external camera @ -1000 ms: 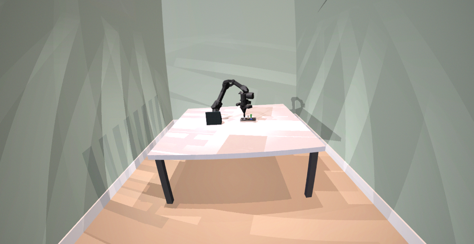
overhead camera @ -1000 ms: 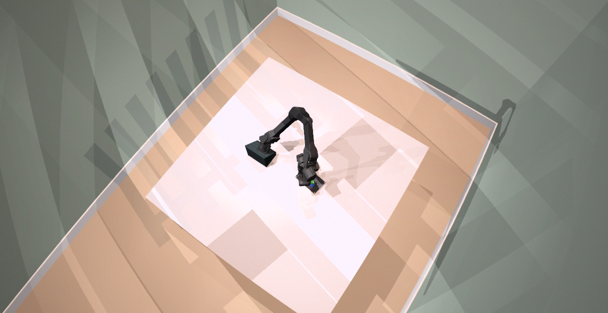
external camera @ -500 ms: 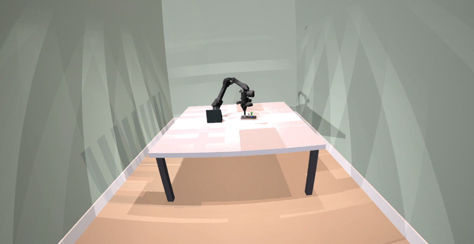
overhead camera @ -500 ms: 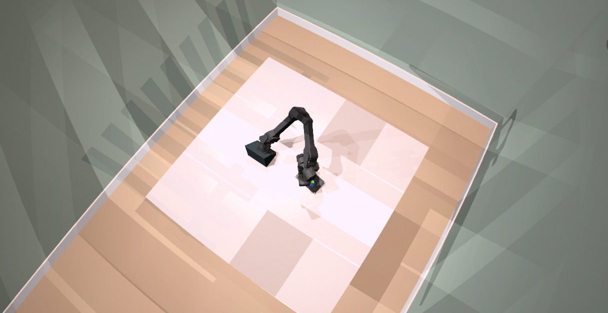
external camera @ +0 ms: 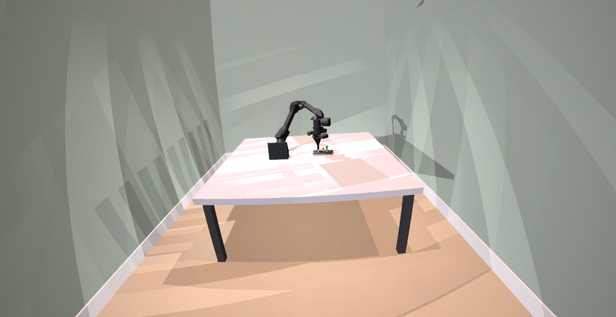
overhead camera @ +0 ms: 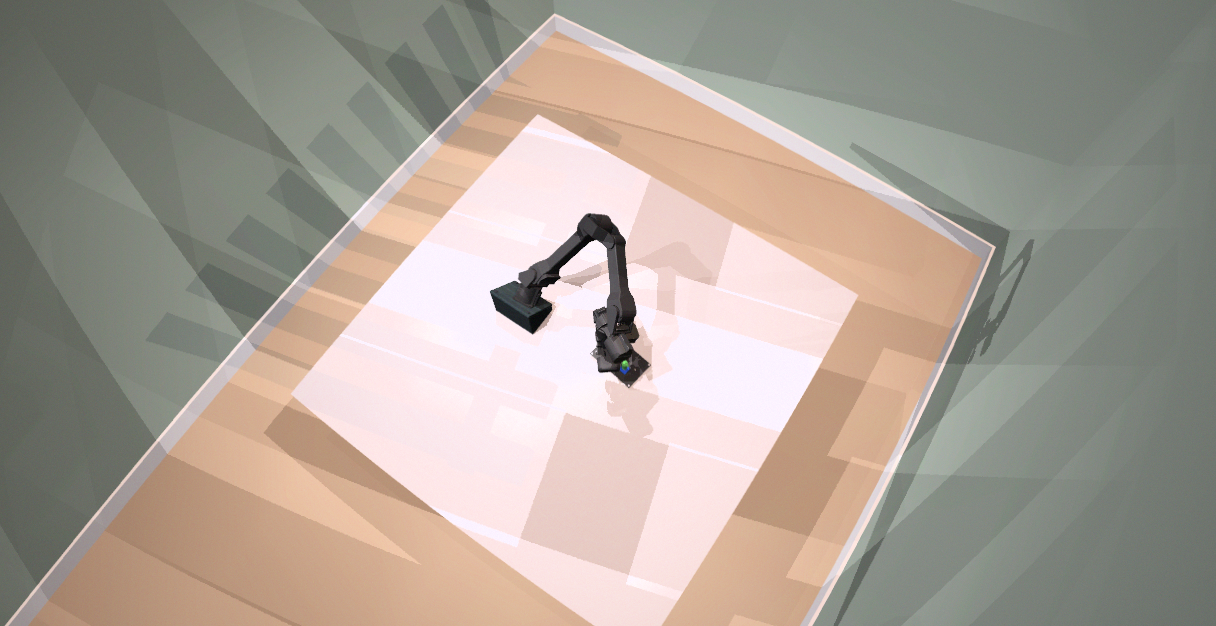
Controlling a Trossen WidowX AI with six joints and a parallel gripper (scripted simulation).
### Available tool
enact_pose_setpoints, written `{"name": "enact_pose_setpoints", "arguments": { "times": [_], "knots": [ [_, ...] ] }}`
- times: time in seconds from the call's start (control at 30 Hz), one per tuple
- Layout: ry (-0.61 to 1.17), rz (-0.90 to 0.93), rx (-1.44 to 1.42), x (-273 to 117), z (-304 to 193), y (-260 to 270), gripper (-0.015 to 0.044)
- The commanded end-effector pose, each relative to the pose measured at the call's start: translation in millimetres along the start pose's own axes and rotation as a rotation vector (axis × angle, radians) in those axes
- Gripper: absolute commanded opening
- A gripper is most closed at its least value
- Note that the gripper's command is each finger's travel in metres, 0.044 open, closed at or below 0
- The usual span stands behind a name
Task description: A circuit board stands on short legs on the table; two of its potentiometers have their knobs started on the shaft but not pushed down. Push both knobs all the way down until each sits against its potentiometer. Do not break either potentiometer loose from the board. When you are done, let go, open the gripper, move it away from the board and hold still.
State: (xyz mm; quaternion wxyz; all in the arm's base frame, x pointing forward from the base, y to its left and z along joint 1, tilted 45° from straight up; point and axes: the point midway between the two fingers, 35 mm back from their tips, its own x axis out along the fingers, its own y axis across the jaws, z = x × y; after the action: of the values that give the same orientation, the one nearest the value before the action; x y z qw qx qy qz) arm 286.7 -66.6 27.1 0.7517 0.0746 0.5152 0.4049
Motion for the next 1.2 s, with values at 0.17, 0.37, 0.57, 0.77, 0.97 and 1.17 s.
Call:
{"name": "enact_pose_setpoints", "arguments": {
  "times": [0.17,0.37,0.57,0.77,0.97,1.17],
  "knots": [
    [0.000,0.004,0.003,5,0,0,0.0000],
    [0.000,0.004,0.003,5,0,0,0.0000],
    [-0.001,0.004,0.003,10,0,0,0.0000],
    [-0.001,0.004,0.003,10,0,0,0.0000],
    [-0.001,0.004,0.003,12,0,0,0.0000],
    [-0.001,0.005,0.003,15,0,1,0.0000]
  ]
}}
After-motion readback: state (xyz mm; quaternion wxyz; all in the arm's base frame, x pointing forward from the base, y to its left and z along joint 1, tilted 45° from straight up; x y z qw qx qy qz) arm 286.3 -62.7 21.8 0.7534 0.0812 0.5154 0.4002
